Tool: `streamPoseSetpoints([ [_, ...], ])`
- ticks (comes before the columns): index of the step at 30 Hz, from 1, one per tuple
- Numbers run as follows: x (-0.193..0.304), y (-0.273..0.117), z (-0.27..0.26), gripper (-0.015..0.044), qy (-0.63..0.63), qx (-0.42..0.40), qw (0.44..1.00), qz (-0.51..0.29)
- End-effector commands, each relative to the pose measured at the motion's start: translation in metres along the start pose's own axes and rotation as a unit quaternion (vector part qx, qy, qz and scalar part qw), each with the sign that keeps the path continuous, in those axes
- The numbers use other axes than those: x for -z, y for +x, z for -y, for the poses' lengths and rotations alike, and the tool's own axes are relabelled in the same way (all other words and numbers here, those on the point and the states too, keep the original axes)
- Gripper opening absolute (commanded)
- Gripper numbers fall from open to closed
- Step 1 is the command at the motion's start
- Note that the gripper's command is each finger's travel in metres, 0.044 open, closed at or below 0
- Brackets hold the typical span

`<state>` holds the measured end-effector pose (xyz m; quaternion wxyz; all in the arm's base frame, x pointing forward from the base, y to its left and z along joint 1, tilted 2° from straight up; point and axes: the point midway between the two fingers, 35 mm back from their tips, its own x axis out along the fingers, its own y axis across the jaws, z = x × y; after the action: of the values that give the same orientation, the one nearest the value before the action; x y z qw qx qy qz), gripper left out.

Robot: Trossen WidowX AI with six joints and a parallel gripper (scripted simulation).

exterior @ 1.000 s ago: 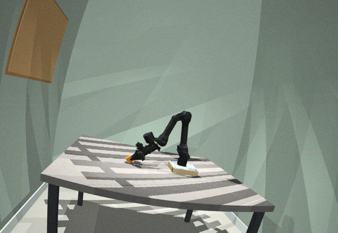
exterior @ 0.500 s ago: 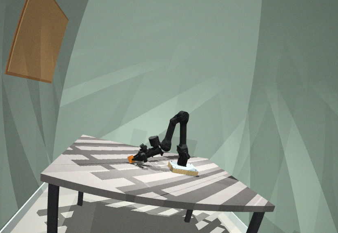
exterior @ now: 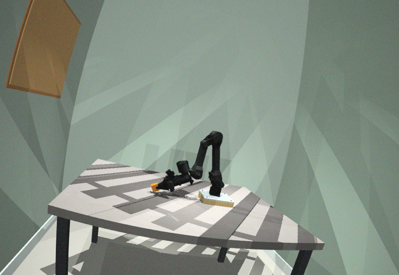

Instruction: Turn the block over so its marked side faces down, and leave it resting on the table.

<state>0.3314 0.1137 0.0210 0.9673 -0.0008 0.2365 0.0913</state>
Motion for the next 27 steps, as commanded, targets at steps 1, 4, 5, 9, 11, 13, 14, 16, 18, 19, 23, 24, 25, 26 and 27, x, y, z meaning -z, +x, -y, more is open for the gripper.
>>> streamPoseSetpoints([
  [1, 0.0, -0.0005, 0.0007, 0.0053, -0.002, 0.002, 1.0, 0.002],
  [4, 0.0, -0.0005, 0.0007, 0.0131, -0.002, 0.002, 1.0, 0.002],
  [5, 0.0, -0.0005, 0.0007, 0.0157, -0.002, 0.002, 1.0, 0.002],
  [9, 0.0, -0.0005, 0.0007, 0.0263, -0.002, 0.002, 1.0, 0.002],
  [11, 0.0, -0.0005, 0.0007, 0.0315, -0.002, 0.002, 1.0, 0.002],
  [13, 0.0, -0.0005, 0.0007, 0.0368, -0.002, 0.002, 1.0, 0.002],
  [14, 0.0, -0.0005, 0.0007, 0.0394, -0.002, 0.002, 1.0, 0.002],
  [16, 0.0, -0.0005, 0.0007, 0.044, -0.002, 0.002, 1.0, 0.002],
  [18, 0.0, -0.0005, 0.0007, 0.044, -0.002, 0.002, 1.0, 0.002],
  [19, 0.0, -0.0005, 0.0007, 0.044, -0.002, 0.002, 1.0, 0.002],
  [23, 0.0, -0.0005, 0.0007, 0.044, -0.002, 0.002, 1.0, 0.002],
  [24, 0.0, -0.0005, 0.0007, 0.044, -0.002, 0.002, 1.0, 0.002],
  [25, 0.0, -0.0005, 0.0007, 0.044, -0.002, 0.002, 1.0, 0.002],
  [26, 0.0, -0.0005, 0.0007, 0.044, -0.002, 0.002, 1.0, 0.002],
  [27, 0.0, -0.0005, 0.0007, 0.044, -0.002, 0.002, 1.0, 0.002],
])
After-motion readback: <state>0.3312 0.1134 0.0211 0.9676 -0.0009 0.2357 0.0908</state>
